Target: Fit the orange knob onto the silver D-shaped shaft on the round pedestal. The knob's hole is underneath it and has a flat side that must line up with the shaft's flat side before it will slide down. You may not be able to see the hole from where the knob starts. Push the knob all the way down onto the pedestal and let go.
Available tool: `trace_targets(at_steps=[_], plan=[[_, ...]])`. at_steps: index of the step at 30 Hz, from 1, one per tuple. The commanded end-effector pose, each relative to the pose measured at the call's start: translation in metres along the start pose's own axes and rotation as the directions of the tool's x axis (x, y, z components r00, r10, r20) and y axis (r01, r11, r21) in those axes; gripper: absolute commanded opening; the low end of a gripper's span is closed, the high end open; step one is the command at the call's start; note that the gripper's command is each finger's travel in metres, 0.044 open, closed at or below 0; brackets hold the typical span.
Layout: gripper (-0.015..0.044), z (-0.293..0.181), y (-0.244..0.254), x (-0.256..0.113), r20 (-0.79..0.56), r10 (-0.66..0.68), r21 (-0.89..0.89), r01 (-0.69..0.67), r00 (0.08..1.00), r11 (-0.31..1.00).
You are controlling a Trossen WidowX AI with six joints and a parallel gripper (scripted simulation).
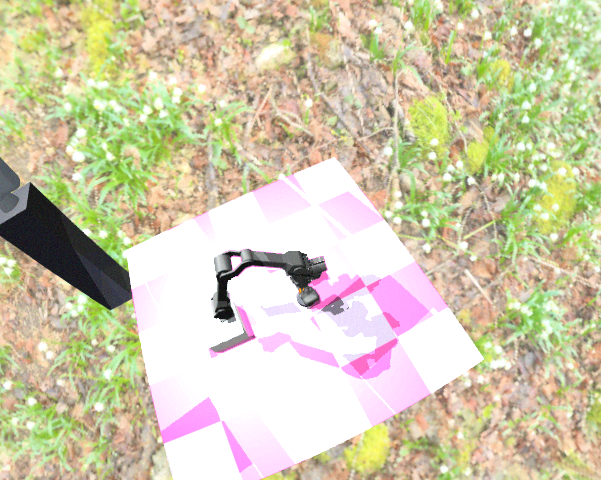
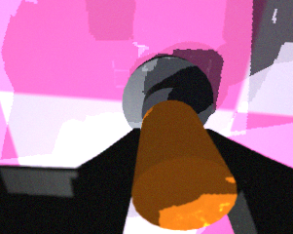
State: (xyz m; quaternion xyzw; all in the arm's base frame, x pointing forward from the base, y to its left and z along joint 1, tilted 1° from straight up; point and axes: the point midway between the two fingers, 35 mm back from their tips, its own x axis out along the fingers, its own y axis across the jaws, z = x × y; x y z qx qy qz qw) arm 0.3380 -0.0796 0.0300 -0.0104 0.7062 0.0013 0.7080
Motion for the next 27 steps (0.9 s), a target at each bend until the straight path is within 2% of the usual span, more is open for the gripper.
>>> trace_targets(at_steps=[1, 20, 27], plan=[[0.0, 0.0043, -0.0012, -0.0029, 0.011, -0.005, -0.004, 0.005, 1.0, 1.0], [0.0, 0.0039, -0.0012, -0.004, 0.011, -0.005, -0.004, 0.005, 1.0, 1.0], [0.0, 0.0013, -0.0007, -0.0053, 0.011, -0.004, -0.202, 0.007, 1.0, 0.979]])
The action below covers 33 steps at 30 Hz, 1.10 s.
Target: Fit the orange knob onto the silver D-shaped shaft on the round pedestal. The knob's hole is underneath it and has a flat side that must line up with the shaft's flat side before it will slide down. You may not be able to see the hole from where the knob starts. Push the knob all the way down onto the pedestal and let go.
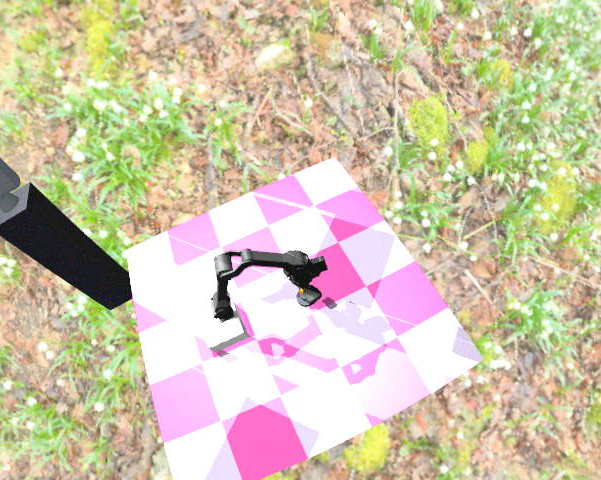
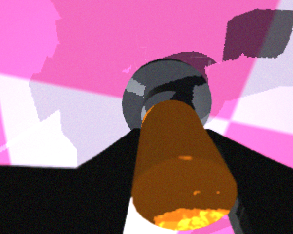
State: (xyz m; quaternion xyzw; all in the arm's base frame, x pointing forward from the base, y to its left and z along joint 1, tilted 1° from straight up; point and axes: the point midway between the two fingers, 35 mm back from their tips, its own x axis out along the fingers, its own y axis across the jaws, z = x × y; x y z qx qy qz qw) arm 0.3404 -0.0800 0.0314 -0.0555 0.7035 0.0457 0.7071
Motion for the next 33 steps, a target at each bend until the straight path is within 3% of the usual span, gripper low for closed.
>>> trace_targets(at_steps=[1, 20, 27, 33], plan=[[0.0, -0.0016, 0.0, -0.004, 0.007, -0.005, -0.087, 0.005, 1.0, 0.996], [0.0, -0.0006, -0.0003, -0.0021, 0.007, -0.005, -0.087, 0.005, 1.0, 0.996], [0.0, 0.0015, -0.0009, -0.0039, 0.007, -0.005, -0.282, 0.007, 1.0, 0.959], [0.0, 0.0042, -0.0022, -0.001, 0.007, -0.005, -0.292, 0.007, 1.0, 0.956]])
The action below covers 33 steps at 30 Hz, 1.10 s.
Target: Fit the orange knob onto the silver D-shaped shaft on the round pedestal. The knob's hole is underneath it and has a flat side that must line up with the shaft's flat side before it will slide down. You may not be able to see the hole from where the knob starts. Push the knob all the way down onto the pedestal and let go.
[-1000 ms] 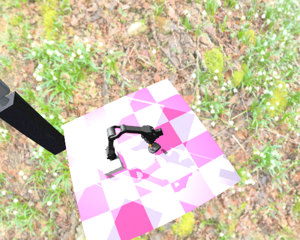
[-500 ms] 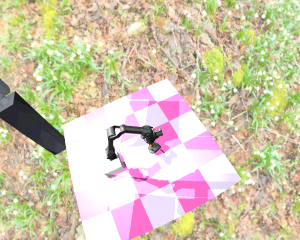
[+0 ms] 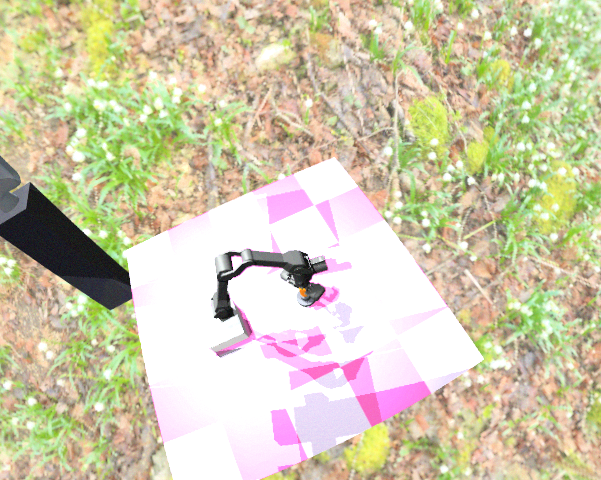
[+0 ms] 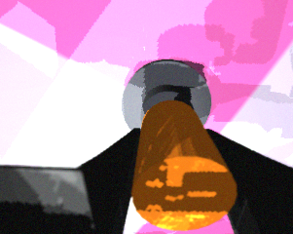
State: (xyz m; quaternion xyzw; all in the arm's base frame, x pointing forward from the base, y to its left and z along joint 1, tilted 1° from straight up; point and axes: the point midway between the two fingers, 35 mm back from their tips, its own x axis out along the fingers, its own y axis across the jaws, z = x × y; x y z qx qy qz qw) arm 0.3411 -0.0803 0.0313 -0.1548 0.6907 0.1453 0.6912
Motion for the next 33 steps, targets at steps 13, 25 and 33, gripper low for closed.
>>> trace_targets(at_steps=[13, 25, 33], plan=[[0.0, 0.002, -0.0022, -0.0011, 0.007, -0.008, -0.012, 0.008, 1.0, 1.0], [0.0, -0.0016, 0.0007, -0.004, 0.007, -0.008, -0.22, 0.009, 1.0, 0.976], [0.0, -0.0041, 0.0027, 0.002, 0.007, -0.008, -0.22, 0.009, 1.0, 0.976]])
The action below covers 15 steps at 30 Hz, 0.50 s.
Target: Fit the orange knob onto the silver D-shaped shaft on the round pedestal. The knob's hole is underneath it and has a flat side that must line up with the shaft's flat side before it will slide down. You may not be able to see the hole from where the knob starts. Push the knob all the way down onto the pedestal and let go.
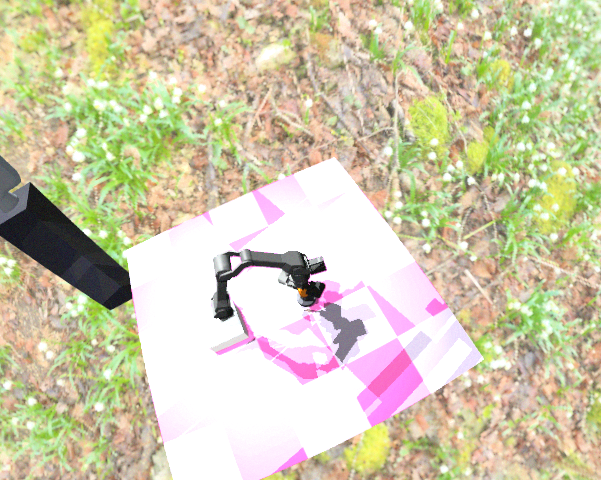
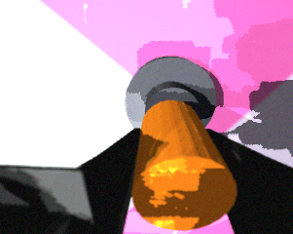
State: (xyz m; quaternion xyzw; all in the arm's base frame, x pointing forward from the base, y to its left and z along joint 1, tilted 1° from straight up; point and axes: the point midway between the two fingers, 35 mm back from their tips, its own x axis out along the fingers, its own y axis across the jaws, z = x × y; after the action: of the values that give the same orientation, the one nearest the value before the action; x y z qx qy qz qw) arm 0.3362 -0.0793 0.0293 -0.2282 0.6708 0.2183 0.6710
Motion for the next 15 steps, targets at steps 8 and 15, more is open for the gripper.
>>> trace_targets(at_steps=[8, 15], plan=[[0.0, 0.0003, -0.0009, -0.0029, 0.004, -0.008, -0.007, 0.008, 1.0, 1.0], [0.0, 0.0009, -0.0017, -0.0052, 0.004, -0.008, -0.131, 0.009, 1.0, 0.991]])
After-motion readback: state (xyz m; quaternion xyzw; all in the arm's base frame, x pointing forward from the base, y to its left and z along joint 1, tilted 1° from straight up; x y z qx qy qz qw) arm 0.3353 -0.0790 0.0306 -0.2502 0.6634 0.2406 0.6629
